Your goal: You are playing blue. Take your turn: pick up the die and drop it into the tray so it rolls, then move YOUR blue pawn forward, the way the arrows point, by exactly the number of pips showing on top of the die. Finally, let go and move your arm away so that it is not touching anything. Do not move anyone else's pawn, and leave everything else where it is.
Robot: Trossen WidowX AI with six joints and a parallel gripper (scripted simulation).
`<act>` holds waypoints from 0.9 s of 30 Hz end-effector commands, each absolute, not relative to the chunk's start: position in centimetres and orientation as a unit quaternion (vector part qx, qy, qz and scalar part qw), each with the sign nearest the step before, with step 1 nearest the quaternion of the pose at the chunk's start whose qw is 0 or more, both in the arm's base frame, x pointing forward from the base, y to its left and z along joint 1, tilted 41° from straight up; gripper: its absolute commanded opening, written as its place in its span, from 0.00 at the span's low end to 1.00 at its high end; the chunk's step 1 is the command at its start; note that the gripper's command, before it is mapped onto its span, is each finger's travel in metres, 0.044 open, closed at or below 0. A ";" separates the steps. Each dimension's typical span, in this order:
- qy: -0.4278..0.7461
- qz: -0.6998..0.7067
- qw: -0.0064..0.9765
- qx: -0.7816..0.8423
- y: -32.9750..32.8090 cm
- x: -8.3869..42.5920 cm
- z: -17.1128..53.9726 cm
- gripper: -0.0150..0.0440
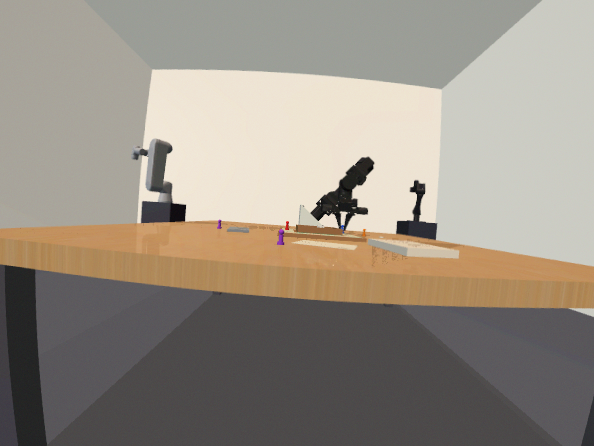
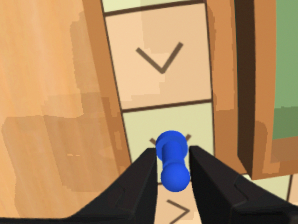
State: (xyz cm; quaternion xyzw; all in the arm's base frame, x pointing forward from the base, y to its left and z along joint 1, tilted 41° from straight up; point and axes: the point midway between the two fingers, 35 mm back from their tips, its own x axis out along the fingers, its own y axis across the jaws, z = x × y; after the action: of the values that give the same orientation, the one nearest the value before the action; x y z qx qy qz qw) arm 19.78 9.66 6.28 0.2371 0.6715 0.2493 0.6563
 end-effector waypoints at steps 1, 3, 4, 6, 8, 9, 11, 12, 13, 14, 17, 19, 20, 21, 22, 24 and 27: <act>0.671 0.251 0.657 0.235 9.6 19.8 6.4 0.52; 0.671 0.251 0.657 0.235 9.6 19.8 6.4 0.61; 0.671 0.251 0.657 0.235 9.6 19.8 6.4 0.65; 0.671 0.250 0.657 0.235 9.1 19.9 6.9 0.74; 0.673 0.249 0.655 0.237 7.6 20.0 8.6 0.83; 0.673 0.249 0.655 0.238 6.9 20.0 9.4 0.88; 0.673 0.249 0.654 0.239 6.4 19.9 10.1 0.97; 0.673 0.249 0.654 0.239 6.4 19.9 10.1 1.00; 0.673 0.249 0.654 0.239 6.4 19.9 10.1 1.00; 0.673 0.249 0.654 0.239 6.4 19.9 10.1 1.00; 0.674 0.243 0.657 0.235 4.7 20.2 9.8 1.00; 0.675 0.238 0.660 0.230 2.3 20.2 9.6 1.00; 0.675 0.236 0.660 0.228 1.1 20.2 9.4 1.00; 0.676 0.235 0.660 0.227 0.0 20.0 9.3 1.00; 0.677 0.236 0.660 0.226 -1.2 19.8 9.2 1.00; 0.677 0.238 0.659 0.225 -3.4 19.2 9.1 1.00; 0.675 0.249 0.656 0.228 -6.5 17.8 8.9 1.00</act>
State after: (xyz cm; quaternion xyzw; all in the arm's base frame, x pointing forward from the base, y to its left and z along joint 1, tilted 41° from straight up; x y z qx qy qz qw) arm 18.94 -3.75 9.01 0.2274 0.6761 0.2396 0.6586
